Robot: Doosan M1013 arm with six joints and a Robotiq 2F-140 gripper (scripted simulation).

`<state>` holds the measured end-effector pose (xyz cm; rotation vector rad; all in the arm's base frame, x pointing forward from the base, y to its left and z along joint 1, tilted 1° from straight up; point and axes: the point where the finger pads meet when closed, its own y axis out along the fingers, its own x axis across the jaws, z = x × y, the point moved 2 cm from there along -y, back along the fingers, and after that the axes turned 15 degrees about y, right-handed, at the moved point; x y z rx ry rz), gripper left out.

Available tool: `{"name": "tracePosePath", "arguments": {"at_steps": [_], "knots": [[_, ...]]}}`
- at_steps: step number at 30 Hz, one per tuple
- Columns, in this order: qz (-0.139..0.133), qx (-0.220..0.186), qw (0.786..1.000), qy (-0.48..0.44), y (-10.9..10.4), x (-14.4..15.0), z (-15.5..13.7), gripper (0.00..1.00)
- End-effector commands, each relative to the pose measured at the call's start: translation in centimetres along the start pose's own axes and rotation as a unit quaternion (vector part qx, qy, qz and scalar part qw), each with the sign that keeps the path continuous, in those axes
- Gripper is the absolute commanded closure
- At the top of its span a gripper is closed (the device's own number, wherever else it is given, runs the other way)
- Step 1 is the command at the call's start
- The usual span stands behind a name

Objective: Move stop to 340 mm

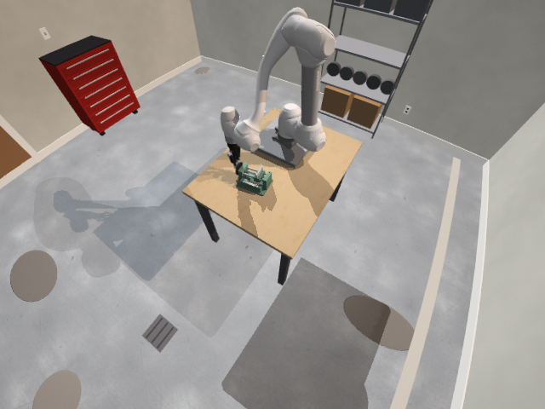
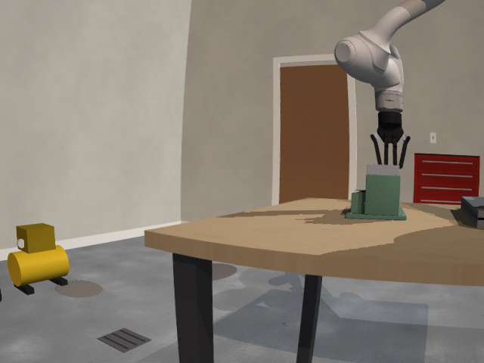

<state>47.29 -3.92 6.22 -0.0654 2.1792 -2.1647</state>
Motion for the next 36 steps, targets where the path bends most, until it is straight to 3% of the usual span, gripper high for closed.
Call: {"name": "tracePosePath", "arguments": {"at_steps": [1, 22, 36], "knots": [[-0.001, -0.001, 1.0, 0.001, 0.7, -0.3, -0.2, 0.96], [-0.001, -0.001, 1.0, 0.001, 1.5, -2.9, -0.9, 0.96], [-0.001, -0.001, 1.0, 0.001, -0.5, -5.2, -1.5, 0.96]]}}
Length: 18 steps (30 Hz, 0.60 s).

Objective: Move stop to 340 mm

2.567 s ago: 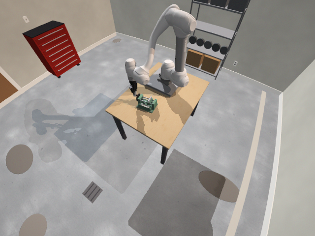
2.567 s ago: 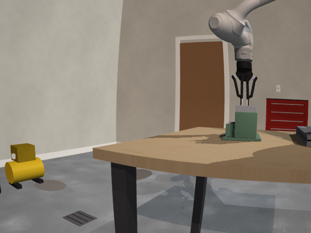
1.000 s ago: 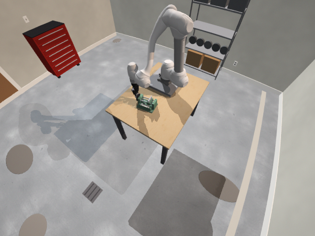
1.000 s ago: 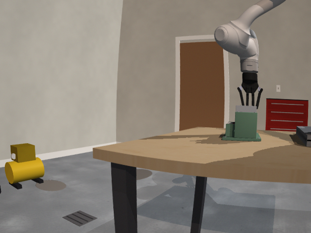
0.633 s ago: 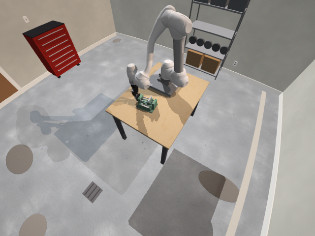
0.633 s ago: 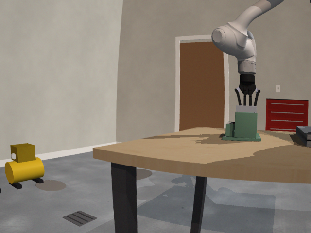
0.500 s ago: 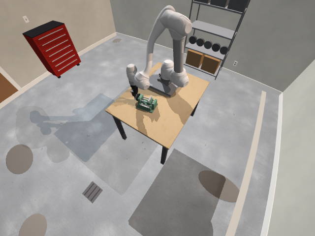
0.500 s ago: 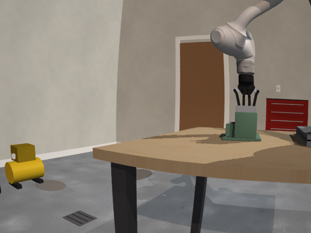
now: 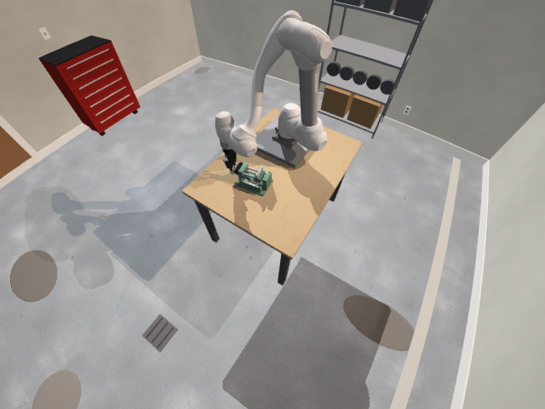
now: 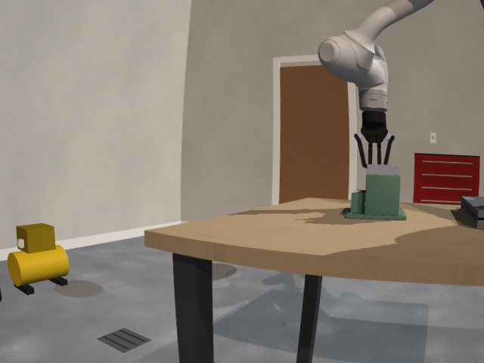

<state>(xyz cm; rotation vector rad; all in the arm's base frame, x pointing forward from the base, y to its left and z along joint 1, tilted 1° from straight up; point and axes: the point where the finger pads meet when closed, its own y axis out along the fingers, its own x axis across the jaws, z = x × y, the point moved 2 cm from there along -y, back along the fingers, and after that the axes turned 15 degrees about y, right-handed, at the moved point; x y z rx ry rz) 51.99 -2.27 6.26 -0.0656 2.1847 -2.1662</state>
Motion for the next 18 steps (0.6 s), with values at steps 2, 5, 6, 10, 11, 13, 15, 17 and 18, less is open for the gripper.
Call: {"name": "tracePosePath", "arguments": {"at_steps": [2, 5, 6, 10, 11, 13, 15, 17, 18], "knots": [[0.001, 0.0, 1.0, -0.001, -0.8, -0.4, -0.3, 0.96], [0.001, 0.0, 1.0, -0.001, -1.5, -0.5, -0.3, 0.96], [0.001, 0.0, 1.0, -0.001, -1.8, -0.5, -0.3, 0.96], [0.001, 0.0, 1.0, -0.001, -2.5, -0.4, -0.2, 0.96], [0.001, 0.0, 1.0, -0.001, -2.7, -0.3, -0.2, 0.96], [0.001, 0.0, 1.0, -0.001, -3.0, -0.2, -0.2, 0.96], [0.001, 0.0, 1.0, -0.001, -3.3, 0.0, -0.1, 0.96], [0.001, 0.0, 1.0, -0.001, -3.4, 0.1, -0.1, 0.96], [0.001, 0.0, 1.0, -0.001, -3.4, 0.1, -0.1, 0.96]]}}
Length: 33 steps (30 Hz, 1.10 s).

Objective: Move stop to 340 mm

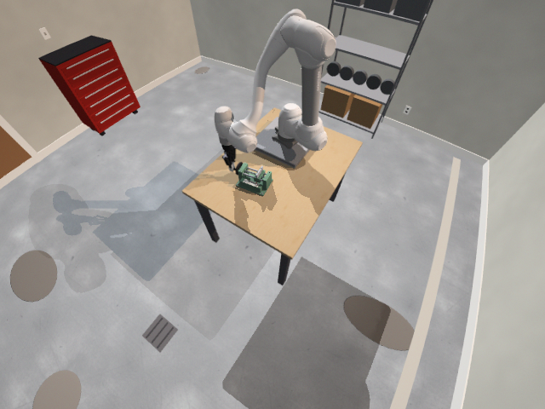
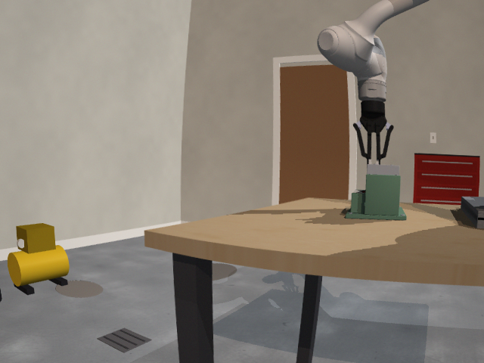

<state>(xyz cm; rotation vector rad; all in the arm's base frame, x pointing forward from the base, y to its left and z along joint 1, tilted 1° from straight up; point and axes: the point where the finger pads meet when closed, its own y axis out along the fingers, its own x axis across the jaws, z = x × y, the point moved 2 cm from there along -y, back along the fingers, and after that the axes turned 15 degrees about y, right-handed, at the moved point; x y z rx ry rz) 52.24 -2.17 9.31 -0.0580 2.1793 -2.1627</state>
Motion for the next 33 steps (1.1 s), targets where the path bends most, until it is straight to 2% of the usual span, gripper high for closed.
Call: {"name": "tracePosePath", "arguments": {"at_steps": [1, 19, 33], "knots": [[-0.003, -0.001, 1.0, 0.0, -0.5, 0.5, 0.0, 0.96], [-0.003, -0.001, 1.0, 0.0, -1.6, 3.1, 0.7, 0.96], [-0.003, -0.001, 1.0, 0.0, 0.6, 5.6, 1.4, 0.96]]}}
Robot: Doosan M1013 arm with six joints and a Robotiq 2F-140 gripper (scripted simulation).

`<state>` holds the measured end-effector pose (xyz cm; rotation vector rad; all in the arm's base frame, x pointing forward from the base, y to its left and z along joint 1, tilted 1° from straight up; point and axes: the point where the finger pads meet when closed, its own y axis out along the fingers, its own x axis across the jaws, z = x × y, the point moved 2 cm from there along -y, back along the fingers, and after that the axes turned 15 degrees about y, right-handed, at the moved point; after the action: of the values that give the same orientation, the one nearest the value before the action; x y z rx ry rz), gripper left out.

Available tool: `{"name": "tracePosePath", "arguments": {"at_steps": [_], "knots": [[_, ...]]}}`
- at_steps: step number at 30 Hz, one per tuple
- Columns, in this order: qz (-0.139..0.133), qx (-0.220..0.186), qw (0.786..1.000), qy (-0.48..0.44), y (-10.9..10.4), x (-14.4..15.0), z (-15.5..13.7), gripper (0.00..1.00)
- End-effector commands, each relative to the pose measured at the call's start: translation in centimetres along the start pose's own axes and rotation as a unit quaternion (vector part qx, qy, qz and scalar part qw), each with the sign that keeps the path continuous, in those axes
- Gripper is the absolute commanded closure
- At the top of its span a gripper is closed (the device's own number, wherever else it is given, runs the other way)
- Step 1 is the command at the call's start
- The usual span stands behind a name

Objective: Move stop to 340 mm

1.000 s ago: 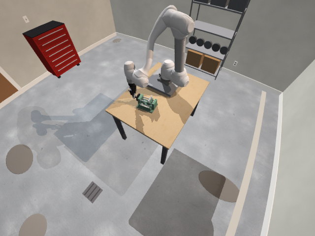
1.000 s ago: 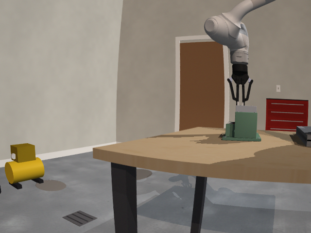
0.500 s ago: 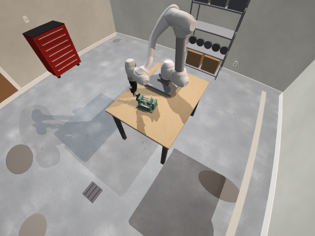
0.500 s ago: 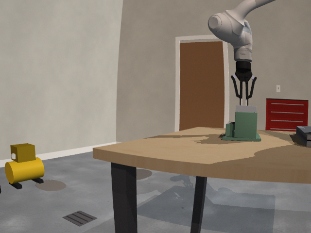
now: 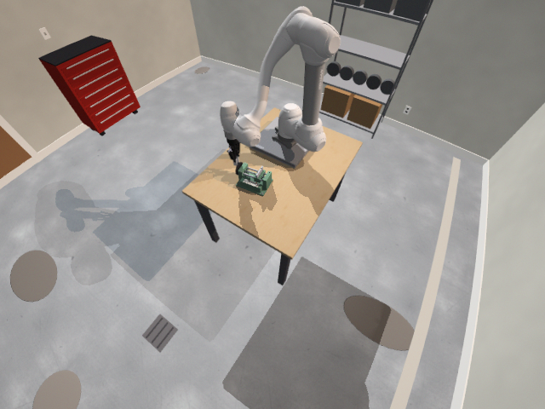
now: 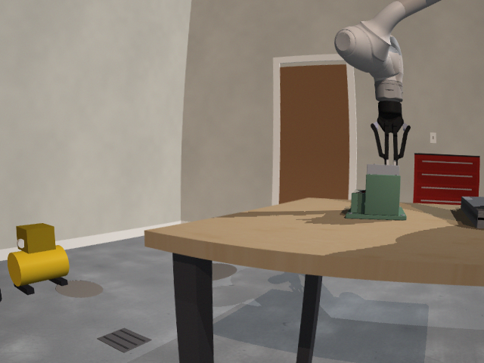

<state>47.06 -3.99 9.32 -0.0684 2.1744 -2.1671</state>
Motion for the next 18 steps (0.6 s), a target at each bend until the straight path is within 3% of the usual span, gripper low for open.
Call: {"name": "tracePosePath", "arguments": {"at_steps": [1, 18], "knots": [[0.0, -0.003, 1.0, 0.002, 0.8, 0.3, 0.0, 0.96], [0.0, -0.003, 1.0, 0.002, 3.5, -0.3, -0.2, 0.96]]}}
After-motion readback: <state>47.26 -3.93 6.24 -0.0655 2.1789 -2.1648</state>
